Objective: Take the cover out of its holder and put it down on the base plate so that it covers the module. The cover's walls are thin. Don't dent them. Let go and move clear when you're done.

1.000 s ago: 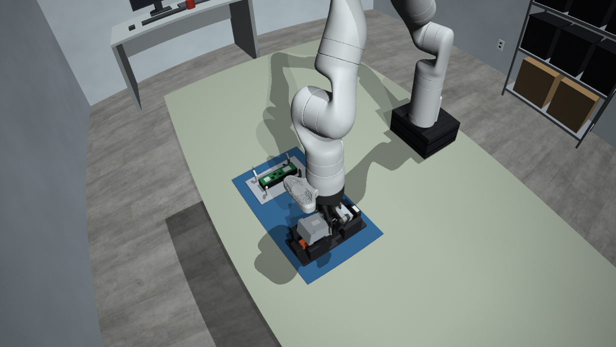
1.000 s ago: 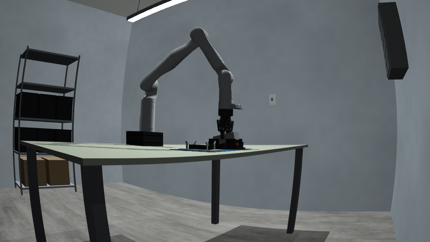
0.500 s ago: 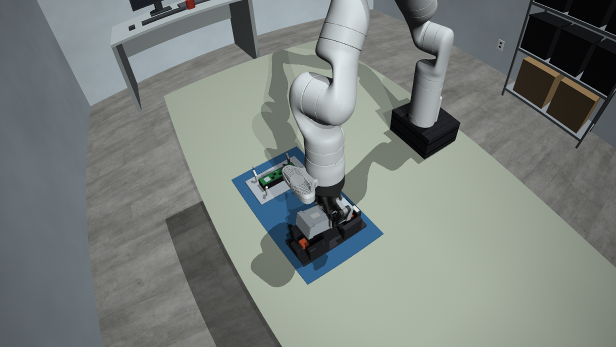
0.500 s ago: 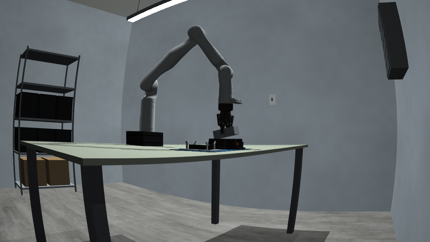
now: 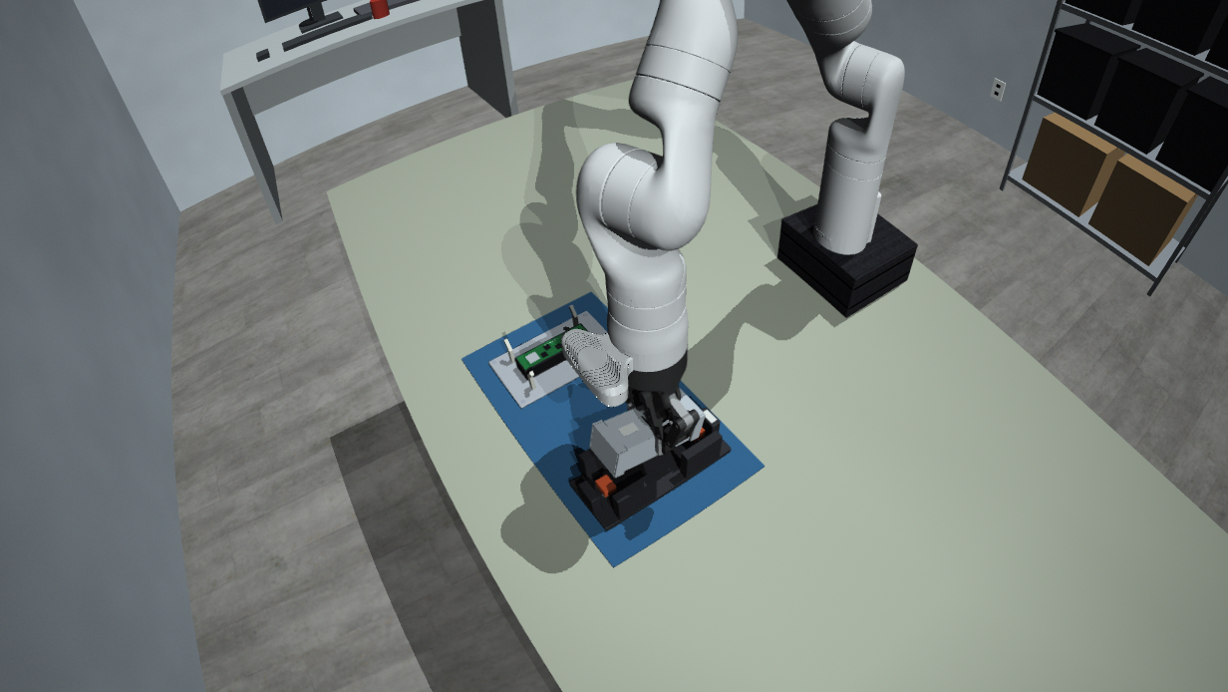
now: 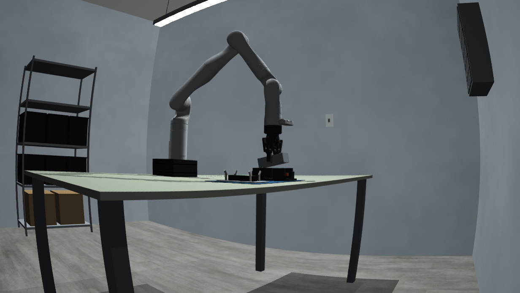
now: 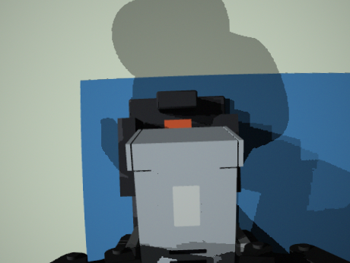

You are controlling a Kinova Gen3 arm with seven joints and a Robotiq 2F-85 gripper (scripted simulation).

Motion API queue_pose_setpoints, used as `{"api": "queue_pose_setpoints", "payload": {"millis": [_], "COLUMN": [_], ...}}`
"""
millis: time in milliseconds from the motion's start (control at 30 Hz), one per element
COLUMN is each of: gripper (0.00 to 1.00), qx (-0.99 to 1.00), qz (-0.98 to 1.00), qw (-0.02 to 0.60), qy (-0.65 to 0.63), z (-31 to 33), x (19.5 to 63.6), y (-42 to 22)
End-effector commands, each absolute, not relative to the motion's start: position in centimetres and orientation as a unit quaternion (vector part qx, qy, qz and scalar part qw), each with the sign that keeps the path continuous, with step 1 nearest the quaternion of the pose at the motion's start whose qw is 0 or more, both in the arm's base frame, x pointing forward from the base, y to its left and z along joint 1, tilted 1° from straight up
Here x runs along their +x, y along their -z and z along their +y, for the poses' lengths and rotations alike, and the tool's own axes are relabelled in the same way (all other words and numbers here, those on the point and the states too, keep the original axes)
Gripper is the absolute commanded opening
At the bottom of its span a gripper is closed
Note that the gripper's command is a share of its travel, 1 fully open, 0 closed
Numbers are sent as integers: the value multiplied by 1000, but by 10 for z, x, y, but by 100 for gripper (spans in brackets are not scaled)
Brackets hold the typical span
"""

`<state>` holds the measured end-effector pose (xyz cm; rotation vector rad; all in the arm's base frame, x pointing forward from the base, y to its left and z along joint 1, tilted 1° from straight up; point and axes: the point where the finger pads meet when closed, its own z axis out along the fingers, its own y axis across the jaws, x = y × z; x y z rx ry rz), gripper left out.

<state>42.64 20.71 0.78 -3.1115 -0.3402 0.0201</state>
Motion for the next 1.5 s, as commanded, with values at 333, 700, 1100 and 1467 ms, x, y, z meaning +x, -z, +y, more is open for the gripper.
{"api": "queue_pose_setpoints", "payload": {"millis": [333, 700, 1100, 1467], "gripper": [0, 0, 0, 0], "qx": [-994, -994, -994, -994], "qz": [-109, -109, -109, -109], "qw": [6, 6, 6, 6], "qy": [-5, -5, -5, -5], "z": [207, 207, 207, 207], "x": [427, 427, 427, 427], "y": [-9, -9, -9, -33]}}
